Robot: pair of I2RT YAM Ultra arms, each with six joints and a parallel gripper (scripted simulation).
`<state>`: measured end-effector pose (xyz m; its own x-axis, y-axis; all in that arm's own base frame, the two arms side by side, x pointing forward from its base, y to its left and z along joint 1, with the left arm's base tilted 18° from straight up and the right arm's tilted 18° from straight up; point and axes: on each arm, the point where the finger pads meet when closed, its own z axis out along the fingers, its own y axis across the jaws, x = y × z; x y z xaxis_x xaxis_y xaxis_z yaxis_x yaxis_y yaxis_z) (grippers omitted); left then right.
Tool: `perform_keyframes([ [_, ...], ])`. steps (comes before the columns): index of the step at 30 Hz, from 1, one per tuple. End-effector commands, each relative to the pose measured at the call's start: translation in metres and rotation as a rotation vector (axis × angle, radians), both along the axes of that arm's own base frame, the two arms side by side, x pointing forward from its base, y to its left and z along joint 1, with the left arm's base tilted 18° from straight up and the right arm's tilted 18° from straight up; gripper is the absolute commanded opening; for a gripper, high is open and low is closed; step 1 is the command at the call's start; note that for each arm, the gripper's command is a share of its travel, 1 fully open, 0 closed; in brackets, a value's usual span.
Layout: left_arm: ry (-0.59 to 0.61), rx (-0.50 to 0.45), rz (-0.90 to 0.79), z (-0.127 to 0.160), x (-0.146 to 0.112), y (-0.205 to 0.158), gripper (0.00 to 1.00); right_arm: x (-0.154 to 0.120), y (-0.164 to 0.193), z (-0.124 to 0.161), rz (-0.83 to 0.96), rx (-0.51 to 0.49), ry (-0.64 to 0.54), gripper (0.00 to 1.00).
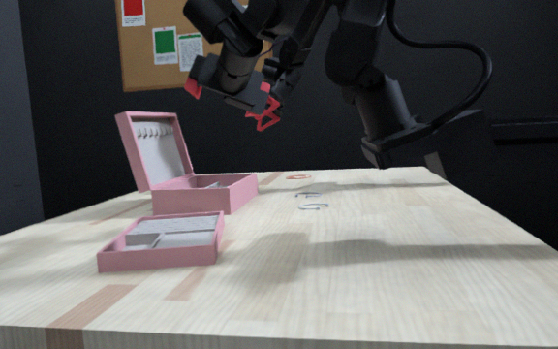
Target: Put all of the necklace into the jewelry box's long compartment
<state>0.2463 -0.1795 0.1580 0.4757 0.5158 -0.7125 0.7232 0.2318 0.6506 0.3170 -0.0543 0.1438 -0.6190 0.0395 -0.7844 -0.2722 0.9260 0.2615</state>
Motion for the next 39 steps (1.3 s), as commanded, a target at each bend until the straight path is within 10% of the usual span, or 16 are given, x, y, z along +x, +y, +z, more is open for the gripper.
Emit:
perform_keyframes([
  [1, 0.072, 0.001, 0.066, 0.009, 0.011, -0.017, 1.0, -0.025, -0.018, -0.011, 0.073, -0.098, 0.011, 1.0],
  [15, 0.232, -0.025, 0.025, 0.043, -0.051, -0.136, 1.0, -0.095, -0.129, -0.062, -0.048, -0.333, 0.077, 1.0],
  [25, 0.324, -0.091, -0.049, 0.083, -0.167, -0.209, 1.0, -0.128, -0.181, -0.098, -0.234, -0.342, 0.204, 1.0],
  [30, 0.352, -0.114, -0.097, 0.096, -0.214, -0.222, 1.0, -0.119, -0.183, -0.122, -0.363, -0.277, 0.336, 0.43],
  [34, 0.357, -0.098, -0.124, 0.094, -0.232, -0.226, 1.0, -0.112, -0.182, -0.132, -0.415, -0.25, 0.395, 0.25],
  [39, 0.358, -0.041, -0.167, 0.077, -0.262, -0.23, 1.0, -0.085, -0.179, -0.154, -0.504, -0.19, 0.523, 0.25],
])
